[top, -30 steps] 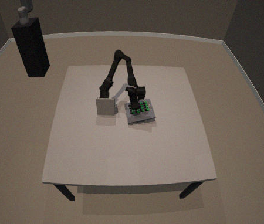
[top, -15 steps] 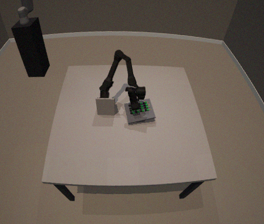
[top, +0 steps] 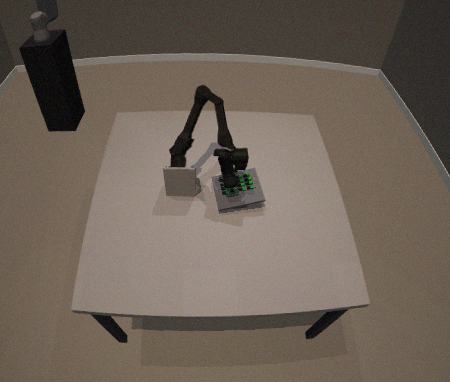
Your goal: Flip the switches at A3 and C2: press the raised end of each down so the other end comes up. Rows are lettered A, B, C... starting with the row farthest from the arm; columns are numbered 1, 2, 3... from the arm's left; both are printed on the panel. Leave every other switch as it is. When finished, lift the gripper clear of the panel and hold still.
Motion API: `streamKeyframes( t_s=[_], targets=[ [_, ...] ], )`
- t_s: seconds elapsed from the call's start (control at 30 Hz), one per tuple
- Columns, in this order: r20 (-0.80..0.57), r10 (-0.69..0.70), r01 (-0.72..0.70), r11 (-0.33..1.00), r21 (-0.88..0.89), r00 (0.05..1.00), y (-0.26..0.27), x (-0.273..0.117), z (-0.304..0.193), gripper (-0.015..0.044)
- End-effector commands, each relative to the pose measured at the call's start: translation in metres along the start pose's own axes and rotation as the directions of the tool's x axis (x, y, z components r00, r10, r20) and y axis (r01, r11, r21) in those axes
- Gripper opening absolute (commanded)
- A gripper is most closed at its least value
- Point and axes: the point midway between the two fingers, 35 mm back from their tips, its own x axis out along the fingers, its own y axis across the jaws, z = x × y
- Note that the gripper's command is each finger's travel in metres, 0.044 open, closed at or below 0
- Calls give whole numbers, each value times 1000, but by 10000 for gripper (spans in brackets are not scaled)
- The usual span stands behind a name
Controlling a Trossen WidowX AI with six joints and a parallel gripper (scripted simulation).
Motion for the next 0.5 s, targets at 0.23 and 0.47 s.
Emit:
streamKeyframes(
  t_s=[0.23, 0.47],
  targets=[
    [2, 3, -3, 1000, 4, 1000, 0, 2, 0, 0],
    [2, 3, -3, 1000, 4, 1000, 0, 3, 0, 0]
  ],
)
